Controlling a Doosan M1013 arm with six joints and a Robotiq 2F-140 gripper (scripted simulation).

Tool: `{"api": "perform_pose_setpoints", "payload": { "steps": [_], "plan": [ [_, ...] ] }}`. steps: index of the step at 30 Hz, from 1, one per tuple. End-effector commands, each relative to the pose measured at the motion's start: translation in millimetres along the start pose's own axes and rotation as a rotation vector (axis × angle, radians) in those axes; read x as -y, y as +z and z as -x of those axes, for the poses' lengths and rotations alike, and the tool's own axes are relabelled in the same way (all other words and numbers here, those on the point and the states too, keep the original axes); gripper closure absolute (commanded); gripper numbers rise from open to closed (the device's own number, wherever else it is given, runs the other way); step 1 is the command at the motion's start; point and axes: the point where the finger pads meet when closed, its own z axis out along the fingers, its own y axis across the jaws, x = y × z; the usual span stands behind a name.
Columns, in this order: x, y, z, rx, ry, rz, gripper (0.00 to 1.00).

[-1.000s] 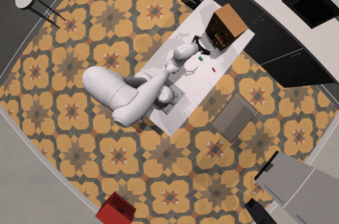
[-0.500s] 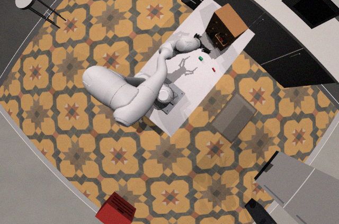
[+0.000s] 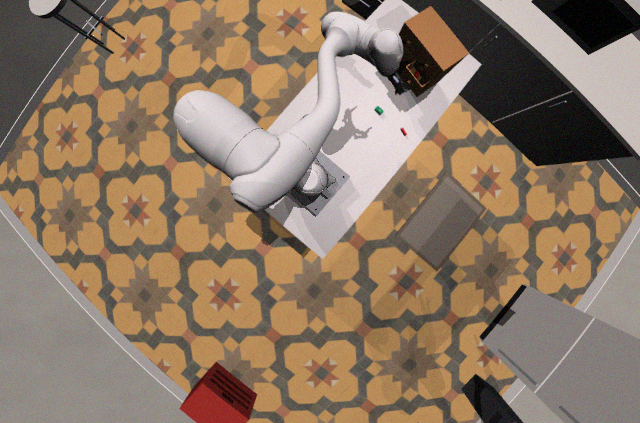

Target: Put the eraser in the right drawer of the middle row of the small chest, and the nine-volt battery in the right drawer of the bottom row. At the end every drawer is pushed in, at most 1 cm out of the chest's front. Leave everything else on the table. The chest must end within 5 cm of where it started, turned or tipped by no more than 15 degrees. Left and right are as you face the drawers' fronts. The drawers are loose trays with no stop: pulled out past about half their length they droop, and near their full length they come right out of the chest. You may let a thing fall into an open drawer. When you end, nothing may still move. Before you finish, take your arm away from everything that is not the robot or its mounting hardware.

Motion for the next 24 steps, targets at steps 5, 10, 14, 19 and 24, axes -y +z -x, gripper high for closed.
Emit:
{"api": "perform_pose_setpoints", "payload": {
  "steps": [5, 10, 14, 19, 24],
  "plan": [
    [-9.3, -0.6, -4.1, 0.247, -0.019, -0.029, 0.0],
    [-9.4, -2.2, -4.7, 0.298, -0.02, -0.028, 0.0],
    [-9.4, -2.8, -4.9, 0.318, -0.02, -0.028, 0.0],
    [-9.4, -3.0, -4.9, 0.324, -0.02, -0.028, 0.0],
    [-9.4, -3.1, -5.0, 0.326, -0.02, -0.028, 0.0]
  ]
}}
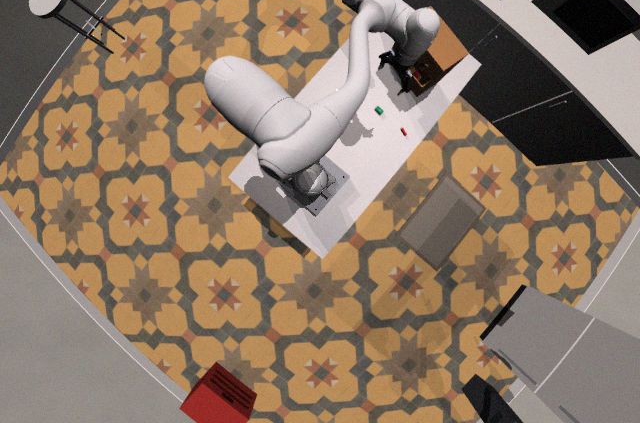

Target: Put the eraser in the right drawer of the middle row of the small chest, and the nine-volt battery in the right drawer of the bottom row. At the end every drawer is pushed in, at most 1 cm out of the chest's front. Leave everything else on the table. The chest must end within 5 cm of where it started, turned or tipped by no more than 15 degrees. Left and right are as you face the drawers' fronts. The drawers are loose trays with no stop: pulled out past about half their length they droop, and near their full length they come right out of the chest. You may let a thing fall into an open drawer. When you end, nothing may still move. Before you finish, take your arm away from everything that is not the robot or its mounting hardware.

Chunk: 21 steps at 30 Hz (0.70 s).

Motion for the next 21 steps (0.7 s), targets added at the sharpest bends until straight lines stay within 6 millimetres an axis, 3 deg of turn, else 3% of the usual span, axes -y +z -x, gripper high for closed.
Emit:
{"api": "perform_pose_setpoints", "payload": {
  "steps": [1, 13, 15, 17, 18, 19, 20, 21],
  "plan": [
    [0, 0, 0, 0.001, 0.0, 0.0, 0.0],
    [0, 0, 1, 0.001, 0.0, 0.0, 0.0],
    [-7, 3, 19, 0.001, 0.0, 0.0, 0.0],
    [-19, 11, 56, 0.001, 0.0, 0.0, 0.0],
    [-19, 11, 56, 0.001, 0.0, 0.0, 0.0],
    [-24, 16, 73, 0.001, 0.0, 0.0, 0.0],
    [-24, 16, 73, 0.001, 0.0, 0.0, 0.0],
    [-28, 19, 85, 0.001, 0.0, 0.0, 0.0]
  ]
}}
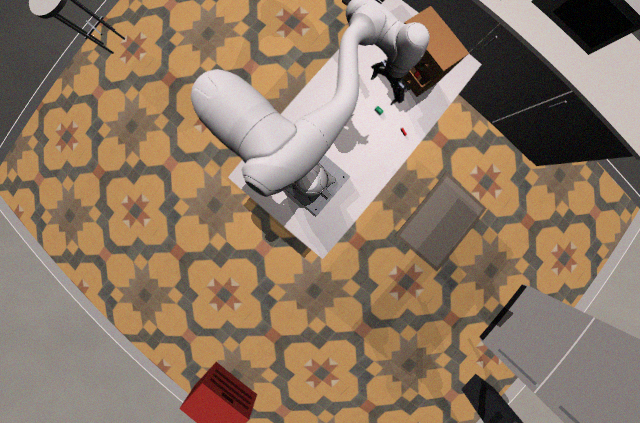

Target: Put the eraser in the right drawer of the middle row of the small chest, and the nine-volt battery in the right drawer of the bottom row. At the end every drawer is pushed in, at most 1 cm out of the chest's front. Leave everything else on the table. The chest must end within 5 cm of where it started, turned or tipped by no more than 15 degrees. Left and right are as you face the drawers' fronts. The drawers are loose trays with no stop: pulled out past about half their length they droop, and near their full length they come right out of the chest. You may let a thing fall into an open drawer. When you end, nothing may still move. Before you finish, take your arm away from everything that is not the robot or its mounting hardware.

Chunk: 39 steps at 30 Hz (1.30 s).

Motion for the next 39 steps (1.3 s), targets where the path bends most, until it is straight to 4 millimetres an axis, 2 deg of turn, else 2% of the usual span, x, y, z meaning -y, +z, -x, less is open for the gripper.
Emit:
{"api": "perform_pose_setpoints", "payload": {
  "steps": [1, 22, 39],
  "plan": [
    [-13, 9, 41, -0.002, 0.0, -0.001, 0.0],
    [-14, 14, 37, -0.062, 0.0, -0.001, 0.0],
    [-14, 36, 15, -0.33, 0.0, -0.001, 0.0]
  ]
}}
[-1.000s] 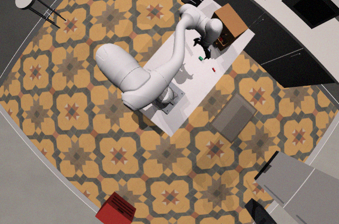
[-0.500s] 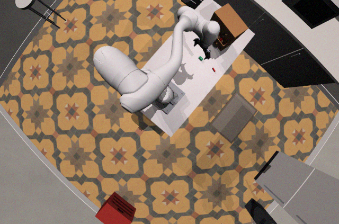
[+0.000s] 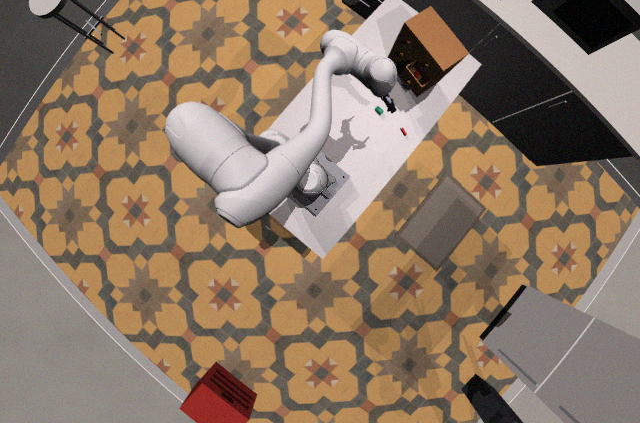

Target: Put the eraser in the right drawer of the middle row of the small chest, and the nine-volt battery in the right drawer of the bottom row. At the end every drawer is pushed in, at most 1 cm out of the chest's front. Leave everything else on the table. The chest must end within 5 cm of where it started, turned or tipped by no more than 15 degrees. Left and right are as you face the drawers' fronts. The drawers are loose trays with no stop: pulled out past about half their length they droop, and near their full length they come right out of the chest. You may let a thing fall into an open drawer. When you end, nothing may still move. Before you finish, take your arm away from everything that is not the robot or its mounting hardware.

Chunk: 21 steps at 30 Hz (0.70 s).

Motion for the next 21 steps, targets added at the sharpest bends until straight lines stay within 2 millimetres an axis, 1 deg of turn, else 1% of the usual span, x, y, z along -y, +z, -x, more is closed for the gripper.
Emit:
{"api": "perform_pose_setpoints", "payload": {
  "steps": [1, 11, 15, 21],
  "plan": [
    [0, 8, -4, -0.072, 0.002, 0.004, 0.0],
    [-1, 36, -20, -0.348, 0.002, 0.004, 0.0],
    [-1, 42, -24, -0.414, 0.002, 0.005, 0.0],
    [-1, 47, -26, -0.46, 0.002, 0.006, 0.0]
  ]
}}
